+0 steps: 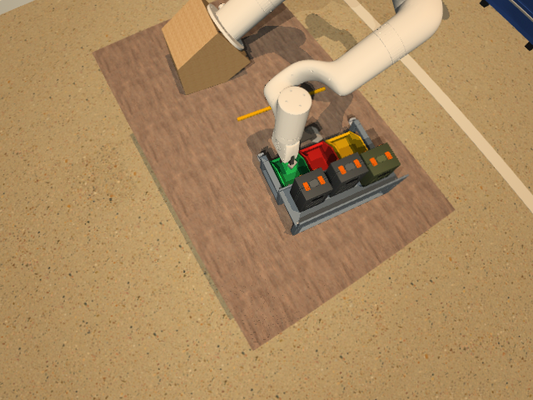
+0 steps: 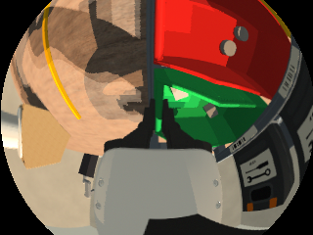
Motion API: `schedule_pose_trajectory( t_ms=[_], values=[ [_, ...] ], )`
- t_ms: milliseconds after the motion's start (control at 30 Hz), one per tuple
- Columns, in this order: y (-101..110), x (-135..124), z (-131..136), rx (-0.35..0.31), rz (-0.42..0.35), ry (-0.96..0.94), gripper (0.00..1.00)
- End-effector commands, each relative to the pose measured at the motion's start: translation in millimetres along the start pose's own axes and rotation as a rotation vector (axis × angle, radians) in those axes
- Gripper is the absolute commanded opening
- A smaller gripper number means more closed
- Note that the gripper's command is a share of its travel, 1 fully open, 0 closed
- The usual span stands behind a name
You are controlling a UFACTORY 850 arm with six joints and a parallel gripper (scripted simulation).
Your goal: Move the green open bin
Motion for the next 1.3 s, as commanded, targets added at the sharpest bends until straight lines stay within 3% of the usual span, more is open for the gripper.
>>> schedule_pose_trajectory(
  t_ms=[0,333,500,900,1067,1267],
  values=[
    [5,0,1,-0.001,0.000,0.001,0.00],
    [5,0,1,-0.001,0.000,0.001,0.00],
    [5,-5,-29,-0.001,0.000,0.001,0.00],
    [5,-5,-29,-0.001,0.000,0.001,0.00],
    [5,-10,-58,-0.001,0.000,0.001,0.00],
    [5,-10,-58,-0.001,0.000,0.001,0.00]
  ],
)
Point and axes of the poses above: the point where the finger pads meet when closed, its own y axis back along the fingers, its own z axis across the jaws, x = y × z, the point moved 4 cm from there along y, back along the fingers, and after that the axes turned 10 degrees about -y, right-handed, at the moved point
